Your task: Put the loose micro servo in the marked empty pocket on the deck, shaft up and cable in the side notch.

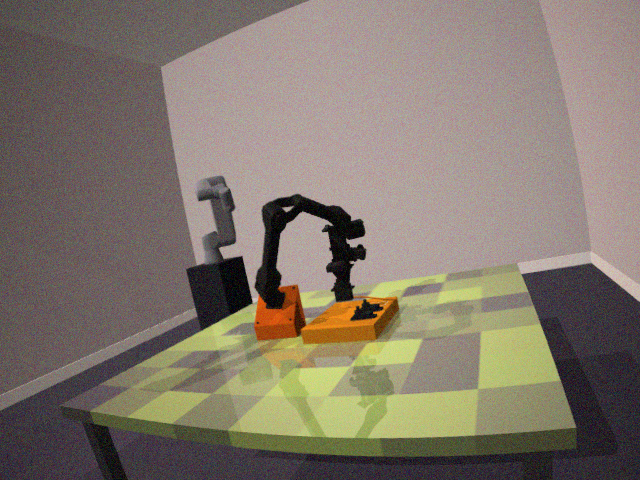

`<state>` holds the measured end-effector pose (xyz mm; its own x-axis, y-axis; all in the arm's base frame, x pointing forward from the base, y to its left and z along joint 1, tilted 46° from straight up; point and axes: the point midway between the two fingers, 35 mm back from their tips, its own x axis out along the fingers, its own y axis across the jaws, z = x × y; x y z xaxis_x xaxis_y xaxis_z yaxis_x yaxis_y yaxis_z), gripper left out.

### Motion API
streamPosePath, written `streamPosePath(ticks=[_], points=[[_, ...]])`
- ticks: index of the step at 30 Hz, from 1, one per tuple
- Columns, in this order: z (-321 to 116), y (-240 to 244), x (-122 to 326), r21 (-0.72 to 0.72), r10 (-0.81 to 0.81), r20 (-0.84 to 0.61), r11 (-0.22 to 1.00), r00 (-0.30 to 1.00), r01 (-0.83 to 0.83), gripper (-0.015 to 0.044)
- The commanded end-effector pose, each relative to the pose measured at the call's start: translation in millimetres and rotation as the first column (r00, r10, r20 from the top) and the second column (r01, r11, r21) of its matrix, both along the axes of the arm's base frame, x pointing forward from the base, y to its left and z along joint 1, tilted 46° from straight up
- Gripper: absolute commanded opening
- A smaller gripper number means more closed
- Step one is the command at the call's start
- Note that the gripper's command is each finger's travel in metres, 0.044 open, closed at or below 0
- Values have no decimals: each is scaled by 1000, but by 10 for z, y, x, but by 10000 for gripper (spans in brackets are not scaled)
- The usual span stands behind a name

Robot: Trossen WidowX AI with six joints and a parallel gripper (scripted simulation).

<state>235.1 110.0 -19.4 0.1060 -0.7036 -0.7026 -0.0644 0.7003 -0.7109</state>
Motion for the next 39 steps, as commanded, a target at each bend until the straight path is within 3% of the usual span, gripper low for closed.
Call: streamPosePath(ticks=[1,27,39], points=[[21,32,84,5,5,8,1000,1000,-5,0],[124,86,996,5,5,12,1000,1000,-6,0],[120,76,1115,17,-57,74,998,996,56,0]])
